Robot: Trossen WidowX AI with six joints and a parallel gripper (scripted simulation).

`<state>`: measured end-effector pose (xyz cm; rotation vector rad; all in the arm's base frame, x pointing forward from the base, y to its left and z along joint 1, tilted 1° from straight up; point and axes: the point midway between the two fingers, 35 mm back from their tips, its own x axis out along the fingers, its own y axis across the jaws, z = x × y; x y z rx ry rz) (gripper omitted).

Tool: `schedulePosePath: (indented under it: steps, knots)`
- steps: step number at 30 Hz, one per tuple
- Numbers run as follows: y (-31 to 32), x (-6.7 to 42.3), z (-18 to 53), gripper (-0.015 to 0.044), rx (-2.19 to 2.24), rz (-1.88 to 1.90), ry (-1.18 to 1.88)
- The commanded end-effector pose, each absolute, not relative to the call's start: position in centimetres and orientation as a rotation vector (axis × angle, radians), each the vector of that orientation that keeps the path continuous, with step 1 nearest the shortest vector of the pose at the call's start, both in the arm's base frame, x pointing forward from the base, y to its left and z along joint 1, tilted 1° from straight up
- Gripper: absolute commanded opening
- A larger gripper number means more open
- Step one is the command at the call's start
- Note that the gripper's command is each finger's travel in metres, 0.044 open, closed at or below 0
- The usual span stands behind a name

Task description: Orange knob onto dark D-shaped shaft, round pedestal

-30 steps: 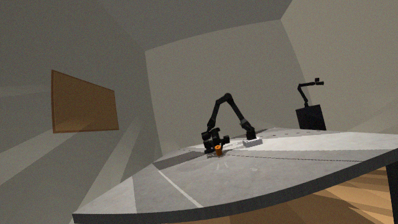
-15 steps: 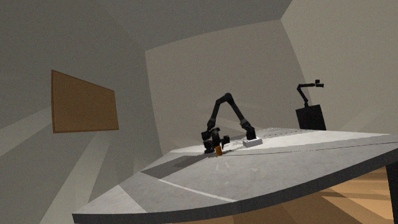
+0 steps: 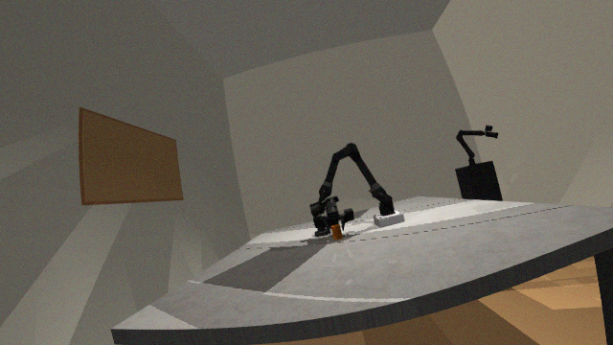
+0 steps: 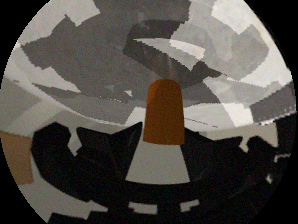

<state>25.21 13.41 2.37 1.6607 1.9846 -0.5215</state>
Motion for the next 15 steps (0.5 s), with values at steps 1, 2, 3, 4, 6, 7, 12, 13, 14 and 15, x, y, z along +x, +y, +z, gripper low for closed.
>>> schedulePosePath:
  steps: [1,2,3,4,6,7,12,13,14,15]
  knots:
    - [13.44,25.22,2.38,0.0260,1.662,-0.519,1.985]
    - [13.44,25.22,2.38,0.0286,1.662,-0.519,1.985]
    - [13.44,25.22,2.38,0.0312,1.662,-0.519,1.985]
    - [13.44,25.22,2.38,0.0339,1.662,-0.519,1.985]
    - [13.44,25.22,2.38,0.0391,1.662,-0.519,1.985]
    - [13.44,25.22,2.38,0.0418,1.662,-0.519,1.985]
    - [13.44,25.22,2.38,0.0440,1.662,-0.519,1.985]
    - [13.44,25.22,2.38,0.0440,1.662,-0.519,1.985]
    - [13.44,25.22,2.38,0.0440,1.662,-0.519,1.985]
    - [13.44,25.22,2.38,0.0440,1.662,-0.519,1.985]
